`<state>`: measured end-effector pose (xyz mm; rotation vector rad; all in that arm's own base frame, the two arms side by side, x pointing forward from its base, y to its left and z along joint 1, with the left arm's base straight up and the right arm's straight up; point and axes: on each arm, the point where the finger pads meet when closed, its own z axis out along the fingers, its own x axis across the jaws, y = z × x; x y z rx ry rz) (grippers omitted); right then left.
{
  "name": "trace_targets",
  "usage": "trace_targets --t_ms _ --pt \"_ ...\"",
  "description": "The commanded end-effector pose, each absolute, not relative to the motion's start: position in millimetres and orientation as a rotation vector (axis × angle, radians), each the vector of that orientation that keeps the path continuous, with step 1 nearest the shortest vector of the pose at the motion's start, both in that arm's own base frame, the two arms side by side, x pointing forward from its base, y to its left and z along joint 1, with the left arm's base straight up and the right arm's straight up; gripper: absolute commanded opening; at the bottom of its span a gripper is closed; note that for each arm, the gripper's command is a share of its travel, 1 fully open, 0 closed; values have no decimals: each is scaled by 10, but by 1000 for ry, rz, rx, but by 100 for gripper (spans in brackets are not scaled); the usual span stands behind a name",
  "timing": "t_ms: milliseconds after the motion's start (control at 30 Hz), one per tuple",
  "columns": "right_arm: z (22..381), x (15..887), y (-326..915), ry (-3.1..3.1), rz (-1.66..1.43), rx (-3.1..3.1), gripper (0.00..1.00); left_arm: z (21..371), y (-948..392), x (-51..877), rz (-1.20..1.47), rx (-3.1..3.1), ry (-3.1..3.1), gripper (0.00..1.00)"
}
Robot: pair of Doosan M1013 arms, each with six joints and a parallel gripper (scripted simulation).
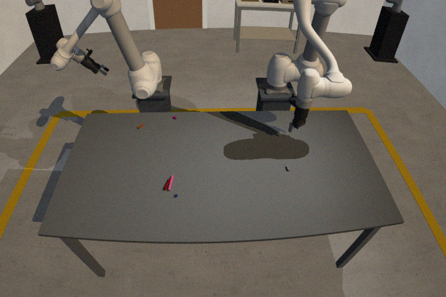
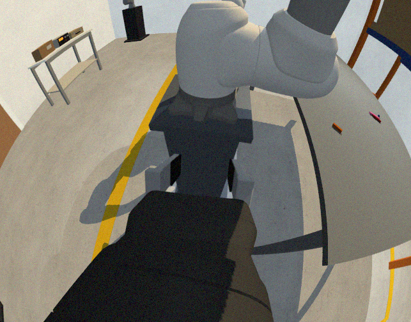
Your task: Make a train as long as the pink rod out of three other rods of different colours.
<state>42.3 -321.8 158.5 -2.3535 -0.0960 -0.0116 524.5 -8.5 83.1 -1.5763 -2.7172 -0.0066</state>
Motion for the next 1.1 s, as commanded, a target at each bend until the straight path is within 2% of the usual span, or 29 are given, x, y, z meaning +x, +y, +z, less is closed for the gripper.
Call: trace_targets --t_ms 0,500,1067 --pt "1588 423 -3221 -96 -12 -2354 100 842 -247 5320 -1 -1686 -2652 100" --pt "1588 423 -3221 -96 -12 -2354 100 895 -1791 5630 -1 -2480 -1930 100" --pt "1588 423 -3221 -96 -12 -2354 100 919 -3506 5483 -1 -2982 -994 100"
